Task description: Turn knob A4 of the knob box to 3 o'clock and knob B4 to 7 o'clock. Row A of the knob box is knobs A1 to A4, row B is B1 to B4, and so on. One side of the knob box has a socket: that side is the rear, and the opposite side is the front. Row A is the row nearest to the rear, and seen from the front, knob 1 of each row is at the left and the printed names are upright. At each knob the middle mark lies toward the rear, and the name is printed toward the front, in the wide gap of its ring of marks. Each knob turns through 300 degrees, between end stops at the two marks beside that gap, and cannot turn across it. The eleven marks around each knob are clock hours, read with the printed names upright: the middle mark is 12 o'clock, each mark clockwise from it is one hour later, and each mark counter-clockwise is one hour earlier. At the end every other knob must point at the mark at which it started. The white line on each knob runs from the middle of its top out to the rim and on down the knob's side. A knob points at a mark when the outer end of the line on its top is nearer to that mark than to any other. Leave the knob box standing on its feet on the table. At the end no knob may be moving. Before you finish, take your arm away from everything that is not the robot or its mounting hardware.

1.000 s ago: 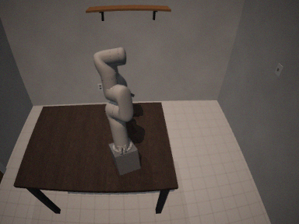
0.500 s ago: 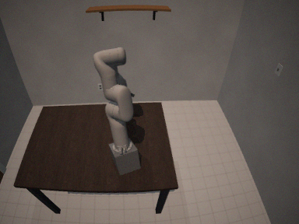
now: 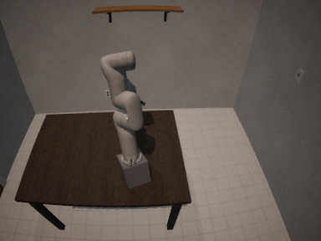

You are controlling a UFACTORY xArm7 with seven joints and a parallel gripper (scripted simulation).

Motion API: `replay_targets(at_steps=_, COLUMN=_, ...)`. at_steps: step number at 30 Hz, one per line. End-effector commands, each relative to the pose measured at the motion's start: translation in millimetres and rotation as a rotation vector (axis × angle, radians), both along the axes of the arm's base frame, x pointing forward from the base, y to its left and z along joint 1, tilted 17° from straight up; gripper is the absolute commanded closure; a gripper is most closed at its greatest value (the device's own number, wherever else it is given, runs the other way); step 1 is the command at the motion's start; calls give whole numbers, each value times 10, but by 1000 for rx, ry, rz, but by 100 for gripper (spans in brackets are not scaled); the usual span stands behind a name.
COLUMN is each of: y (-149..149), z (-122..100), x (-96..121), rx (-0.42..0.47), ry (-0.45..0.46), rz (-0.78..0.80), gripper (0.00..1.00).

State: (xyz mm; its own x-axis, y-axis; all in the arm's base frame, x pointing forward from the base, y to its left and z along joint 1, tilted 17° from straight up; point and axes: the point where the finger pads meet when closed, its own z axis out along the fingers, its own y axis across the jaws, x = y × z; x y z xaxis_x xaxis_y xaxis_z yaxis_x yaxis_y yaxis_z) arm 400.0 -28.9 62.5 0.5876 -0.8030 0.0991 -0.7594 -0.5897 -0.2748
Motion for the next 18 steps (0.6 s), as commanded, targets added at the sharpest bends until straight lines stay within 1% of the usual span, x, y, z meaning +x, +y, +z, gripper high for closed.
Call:
replay_targets(at_steps=1, y=-2, z=-5, x=0, rx=21, ry=12, rz=-86, gripper=81)
replay_targets(at_steps=13, y=11, z=-54, x=-35, rx=122, ry=59, rz=-425, gripper=81)
replay_targets(at_steps=15, y=11, z=-54, x=-35, rx=122, ry=59, rz=-425, gripper=81)
replay_targets(at_steps=17, y=15, z=-65, x=-44, rx=150, ry=72, rz=-521, gripper=81)
replay_targets(at_steps=18, y=15, z=-67, x=-46, rx=155, ry=75, rz=-537, gripper=81)
